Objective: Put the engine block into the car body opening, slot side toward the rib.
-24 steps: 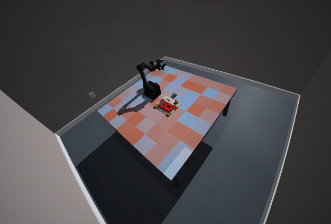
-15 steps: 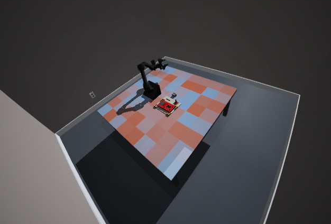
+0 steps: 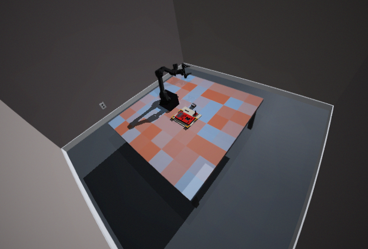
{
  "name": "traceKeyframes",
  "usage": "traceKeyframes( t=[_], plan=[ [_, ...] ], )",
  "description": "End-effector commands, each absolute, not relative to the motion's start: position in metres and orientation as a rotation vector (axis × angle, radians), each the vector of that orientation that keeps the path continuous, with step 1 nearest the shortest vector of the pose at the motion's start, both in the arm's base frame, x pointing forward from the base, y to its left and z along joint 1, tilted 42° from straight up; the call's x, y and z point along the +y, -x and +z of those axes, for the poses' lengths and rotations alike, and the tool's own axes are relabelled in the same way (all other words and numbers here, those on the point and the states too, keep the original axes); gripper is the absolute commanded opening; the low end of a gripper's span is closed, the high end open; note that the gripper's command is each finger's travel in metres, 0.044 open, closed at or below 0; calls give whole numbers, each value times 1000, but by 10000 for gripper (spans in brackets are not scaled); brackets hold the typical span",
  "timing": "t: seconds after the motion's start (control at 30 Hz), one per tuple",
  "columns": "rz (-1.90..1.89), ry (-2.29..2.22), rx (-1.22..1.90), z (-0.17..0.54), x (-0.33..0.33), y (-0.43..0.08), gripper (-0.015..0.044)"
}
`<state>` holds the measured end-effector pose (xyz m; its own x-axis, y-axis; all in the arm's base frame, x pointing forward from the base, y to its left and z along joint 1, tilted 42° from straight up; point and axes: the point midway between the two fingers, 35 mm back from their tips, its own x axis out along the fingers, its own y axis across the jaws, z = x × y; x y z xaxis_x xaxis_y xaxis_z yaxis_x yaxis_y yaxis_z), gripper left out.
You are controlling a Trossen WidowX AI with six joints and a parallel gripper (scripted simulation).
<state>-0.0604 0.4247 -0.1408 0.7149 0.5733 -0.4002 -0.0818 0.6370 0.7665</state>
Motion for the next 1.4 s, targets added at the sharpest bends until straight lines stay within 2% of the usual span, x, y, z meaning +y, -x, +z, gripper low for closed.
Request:
traceKeyframes(
  t=[0.0, 0.4, 0.8, 1.37],
  plan=[
    [358, -708, 663, -140, 425, 34, 440],
    [146, -353, 643, -134, 407, -65, 440],
    [-81, -14, 732, -122, 356, -152, 440],
    [-369, 381, 1041, -91, 246, -231, 440]
  ],
)
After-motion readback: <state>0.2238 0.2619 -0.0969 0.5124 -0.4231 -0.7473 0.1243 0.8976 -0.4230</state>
